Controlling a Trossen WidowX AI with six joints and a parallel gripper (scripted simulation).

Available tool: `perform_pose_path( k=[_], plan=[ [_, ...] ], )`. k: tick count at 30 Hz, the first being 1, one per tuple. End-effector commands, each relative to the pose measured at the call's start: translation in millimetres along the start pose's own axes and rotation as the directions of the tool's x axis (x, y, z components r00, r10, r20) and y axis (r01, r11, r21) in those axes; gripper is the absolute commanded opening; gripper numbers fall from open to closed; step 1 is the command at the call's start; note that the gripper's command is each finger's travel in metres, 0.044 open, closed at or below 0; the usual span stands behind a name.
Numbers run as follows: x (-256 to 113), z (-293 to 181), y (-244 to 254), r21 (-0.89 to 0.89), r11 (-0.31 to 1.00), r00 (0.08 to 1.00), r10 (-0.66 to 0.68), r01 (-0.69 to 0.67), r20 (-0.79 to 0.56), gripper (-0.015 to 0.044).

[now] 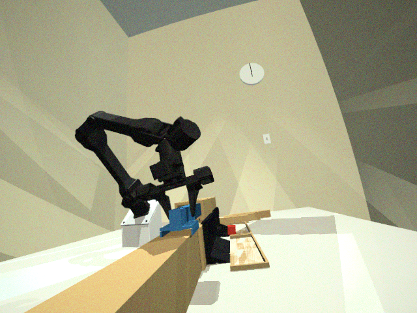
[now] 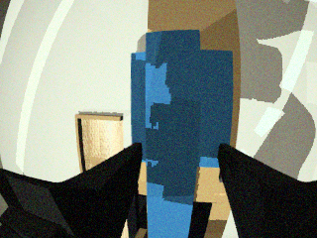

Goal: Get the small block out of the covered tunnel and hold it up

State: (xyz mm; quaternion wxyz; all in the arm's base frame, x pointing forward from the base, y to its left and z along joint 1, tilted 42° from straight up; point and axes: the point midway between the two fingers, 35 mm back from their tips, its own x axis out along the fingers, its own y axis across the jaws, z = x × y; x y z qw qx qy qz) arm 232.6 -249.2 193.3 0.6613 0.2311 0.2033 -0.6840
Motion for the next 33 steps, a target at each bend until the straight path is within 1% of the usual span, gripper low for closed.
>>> perform_pose_path(
  k=[1, 17, 20, 21, 33],
  plan=[
    [0, 1, 1, 0.005, 1.0, 1.0, 0.003, -0.003, 0.0, 0.0203],
    [0, 1, 1, 0.005, 1.0, 1.0, 0.003, -0.003, 0.0, 0.0096],
    [-1, -3, 1, 0.004, 1.0, 1.0, 0.003, -0.003, -0.001, 0.0017],
    [-1, -5, 1, 0.004, 1.0, 1.0, 0.003, -0.003, -0.001, 0.0],
    [-4, -44, 2, 0.0, 1.0, 1.0, 0.003, -0.003, -0.01, 0.0]
  ],
)
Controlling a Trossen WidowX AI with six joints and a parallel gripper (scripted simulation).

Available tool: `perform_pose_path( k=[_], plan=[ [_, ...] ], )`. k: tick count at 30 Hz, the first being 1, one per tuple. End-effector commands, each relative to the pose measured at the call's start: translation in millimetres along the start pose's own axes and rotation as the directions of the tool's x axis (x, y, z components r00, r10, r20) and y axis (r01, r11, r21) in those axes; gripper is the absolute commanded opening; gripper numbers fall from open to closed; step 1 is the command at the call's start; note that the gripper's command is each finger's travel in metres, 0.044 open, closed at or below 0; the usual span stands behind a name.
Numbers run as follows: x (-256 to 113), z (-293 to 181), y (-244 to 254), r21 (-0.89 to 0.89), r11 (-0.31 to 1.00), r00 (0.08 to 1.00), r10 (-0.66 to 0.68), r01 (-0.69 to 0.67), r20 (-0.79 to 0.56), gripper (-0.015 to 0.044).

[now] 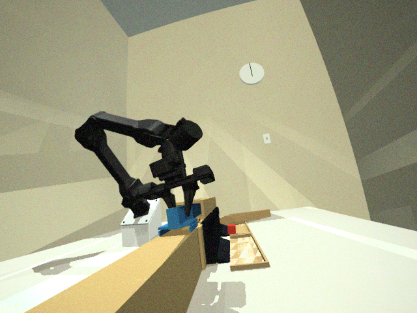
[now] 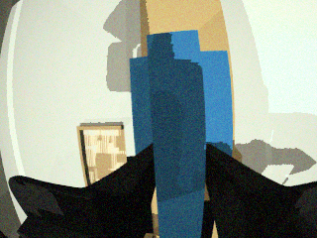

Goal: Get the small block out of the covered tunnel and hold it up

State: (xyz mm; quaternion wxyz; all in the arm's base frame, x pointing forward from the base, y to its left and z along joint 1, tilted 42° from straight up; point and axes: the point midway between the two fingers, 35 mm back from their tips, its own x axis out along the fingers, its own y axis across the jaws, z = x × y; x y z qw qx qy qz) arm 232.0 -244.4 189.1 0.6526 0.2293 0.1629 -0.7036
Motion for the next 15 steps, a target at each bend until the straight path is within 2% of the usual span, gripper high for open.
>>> perform_pose_path(
  k=[1, 5, 6, 15],
  plan=[
    [-5, -41, 0, -0.065, 0.998, 0.997, 0.02, -0.025, -0.072, 0.0],
    [-7, -54, -2, -0.067, 0.997, 0.997, 0.021, -0.026, -0.072, 0.0],
    [-2, -6, -1, 0.033, 0.999, 1.0, -0.004, 0.003, 0.025, 0.0026],
    [-8, -3, 1, 0.016, 1.0, 1.0, 0.002, -0.002, 0.009, 0.0263]
  ],
)
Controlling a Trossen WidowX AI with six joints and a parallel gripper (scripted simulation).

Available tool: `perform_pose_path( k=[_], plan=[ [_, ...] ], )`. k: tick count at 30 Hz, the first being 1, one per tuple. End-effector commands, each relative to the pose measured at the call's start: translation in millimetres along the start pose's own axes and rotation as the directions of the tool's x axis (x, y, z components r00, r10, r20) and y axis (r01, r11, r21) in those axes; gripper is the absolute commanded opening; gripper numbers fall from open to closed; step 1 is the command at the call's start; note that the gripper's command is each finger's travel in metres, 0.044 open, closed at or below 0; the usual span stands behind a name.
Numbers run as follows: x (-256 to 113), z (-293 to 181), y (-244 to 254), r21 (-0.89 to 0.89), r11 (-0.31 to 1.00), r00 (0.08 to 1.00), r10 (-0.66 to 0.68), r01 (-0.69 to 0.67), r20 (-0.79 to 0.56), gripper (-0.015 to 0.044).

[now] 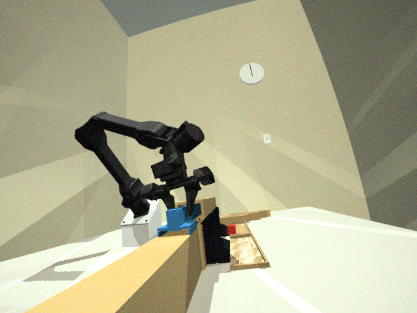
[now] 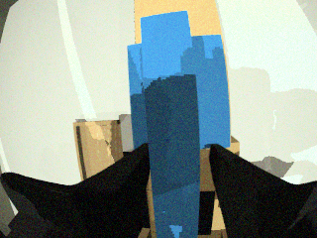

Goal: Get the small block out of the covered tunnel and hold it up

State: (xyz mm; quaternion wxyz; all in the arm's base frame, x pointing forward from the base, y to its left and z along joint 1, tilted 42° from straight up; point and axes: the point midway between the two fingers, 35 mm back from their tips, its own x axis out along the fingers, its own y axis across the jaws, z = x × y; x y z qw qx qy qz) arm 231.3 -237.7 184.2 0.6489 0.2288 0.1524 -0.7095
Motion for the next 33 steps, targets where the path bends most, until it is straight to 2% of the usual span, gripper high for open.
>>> perform_pose_path(
  k=[1, 7, 9, 10, 13, 33],
  plan=[
    [-8, 6, 4, -0.01, 1.0, 1.0, 0.013, -0.013, -0.016, 0.0289],
    [-34, 15, 7, -0.076, 0.997, 0.996, 0.027, -0.033, -0.08, 0.044],
    [-37, 16, 7, -0.083, 0.996, 0.996, 0.028, -0.036, -0.087, 0.044],
    [-27, 9, 6, -0.073, 0.997, 0.998, 0.018, -0.023, -0.067, 0.044],
    [-34, -7, 7, -0.082, 0.996, 0.995, 0.037, -0.045, -0.097, 0.044],
    [-12, -13, 4, -0.081, 0.996, 0.995, 0.037, -0.045, -0.097, 0.044]
  ],
)
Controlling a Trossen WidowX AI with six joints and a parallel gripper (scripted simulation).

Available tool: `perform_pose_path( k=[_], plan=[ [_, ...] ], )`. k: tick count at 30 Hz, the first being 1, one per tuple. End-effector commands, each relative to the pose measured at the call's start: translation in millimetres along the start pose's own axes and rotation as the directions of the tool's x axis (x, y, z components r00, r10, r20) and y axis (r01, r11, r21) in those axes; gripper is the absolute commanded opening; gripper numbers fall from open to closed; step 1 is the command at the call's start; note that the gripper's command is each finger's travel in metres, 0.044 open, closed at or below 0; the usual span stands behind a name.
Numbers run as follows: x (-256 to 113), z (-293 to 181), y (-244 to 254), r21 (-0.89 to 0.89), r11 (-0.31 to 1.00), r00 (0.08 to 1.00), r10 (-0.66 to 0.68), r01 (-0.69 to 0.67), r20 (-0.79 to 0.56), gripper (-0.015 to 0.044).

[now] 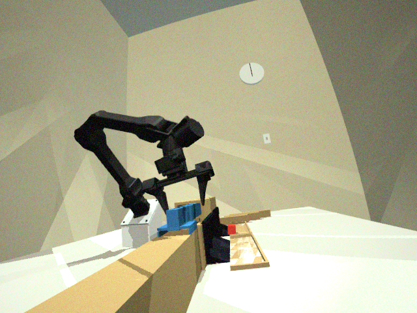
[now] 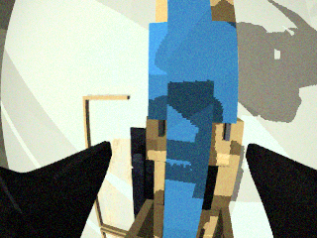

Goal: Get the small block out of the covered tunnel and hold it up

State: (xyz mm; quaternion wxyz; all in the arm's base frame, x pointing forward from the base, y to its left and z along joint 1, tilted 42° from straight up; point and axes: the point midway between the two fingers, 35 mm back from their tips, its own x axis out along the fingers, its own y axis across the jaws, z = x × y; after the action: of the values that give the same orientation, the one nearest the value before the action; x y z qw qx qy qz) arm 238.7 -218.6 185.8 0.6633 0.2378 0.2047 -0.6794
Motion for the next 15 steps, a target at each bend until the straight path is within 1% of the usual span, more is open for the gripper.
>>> perform_pose_path(
  k=[1, 10, 11, 15],
  plan=[
    [7, -3, -1, -0.005, 1.0, 1.0, 0.002, -0.002, -0.006, 0.044],
    [20, -6, -5, -0.005, 1.0, 1.0, 0.003, -0.003, -0.003, 0.044],
    [15, -2, -3, 0.001, 1.0, 1.0, 0.001, -0.001, 0.002, 0.0414],
    [15, -2, -3, 0.001, 1.0, 1.0, 0.001, -0.001, 0.002, 0.0309]
  ],
)
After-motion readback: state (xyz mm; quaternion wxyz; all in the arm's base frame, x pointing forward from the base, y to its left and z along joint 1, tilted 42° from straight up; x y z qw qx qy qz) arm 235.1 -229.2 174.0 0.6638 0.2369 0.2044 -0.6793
